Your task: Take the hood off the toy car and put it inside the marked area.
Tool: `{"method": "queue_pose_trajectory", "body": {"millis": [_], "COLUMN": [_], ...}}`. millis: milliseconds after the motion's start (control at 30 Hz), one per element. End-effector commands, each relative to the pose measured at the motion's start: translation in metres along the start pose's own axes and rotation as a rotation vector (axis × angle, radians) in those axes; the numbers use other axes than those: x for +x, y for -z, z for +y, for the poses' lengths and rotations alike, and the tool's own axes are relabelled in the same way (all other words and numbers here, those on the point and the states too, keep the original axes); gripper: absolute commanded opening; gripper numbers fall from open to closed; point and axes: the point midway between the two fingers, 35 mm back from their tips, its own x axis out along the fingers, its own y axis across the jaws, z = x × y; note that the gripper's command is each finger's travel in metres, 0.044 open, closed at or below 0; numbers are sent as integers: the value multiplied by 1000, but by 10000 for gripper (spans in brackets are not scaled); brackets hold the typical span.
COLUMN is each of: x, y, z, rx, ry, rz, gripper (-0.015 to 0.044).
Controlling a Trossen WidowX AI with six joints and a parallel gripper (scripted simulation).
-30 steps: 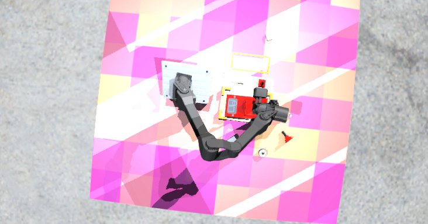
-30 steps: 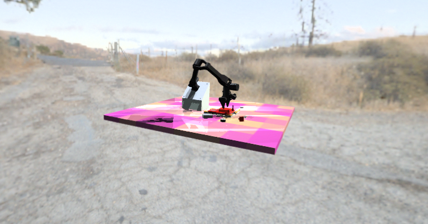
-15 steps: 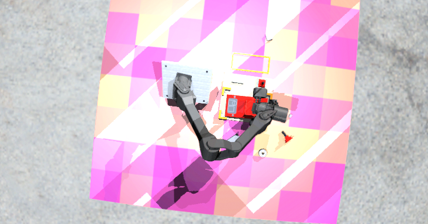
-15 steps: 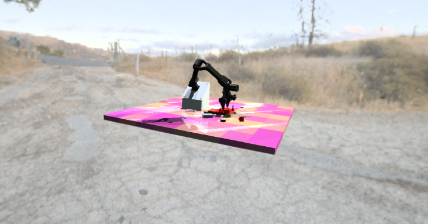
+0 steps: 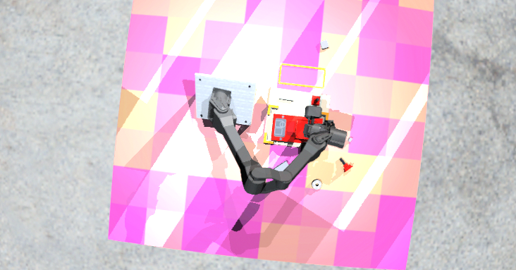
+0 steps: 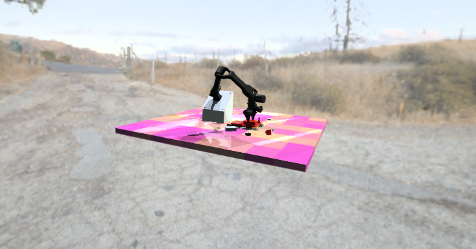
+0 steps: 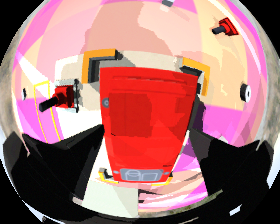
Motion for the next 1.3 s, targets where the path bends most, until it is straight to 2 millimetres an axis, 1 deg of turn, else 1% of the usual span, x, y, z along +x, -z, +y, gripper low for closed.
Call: {"method": "queue_pose_trajectory", "body": {"millis": [0, 433, 467, 533, 867, 1233, 1267], "x": [4, 10, 7, 7, 7, 1, 1], "y": [1, 1, 0, 0, 0, 0, 0], "z": [1, 1, 0, 0, 0, 0, 0], "rx": [-7, -8, 0, 0, 0, 0, 0], "ry": [2, 3, 2, 2, 2, 1, 0], "rz": [3, 3, 0, 0, 0, 0, 0], "gripper": [440, 440, 414, 361, 295, 6, 0]}}
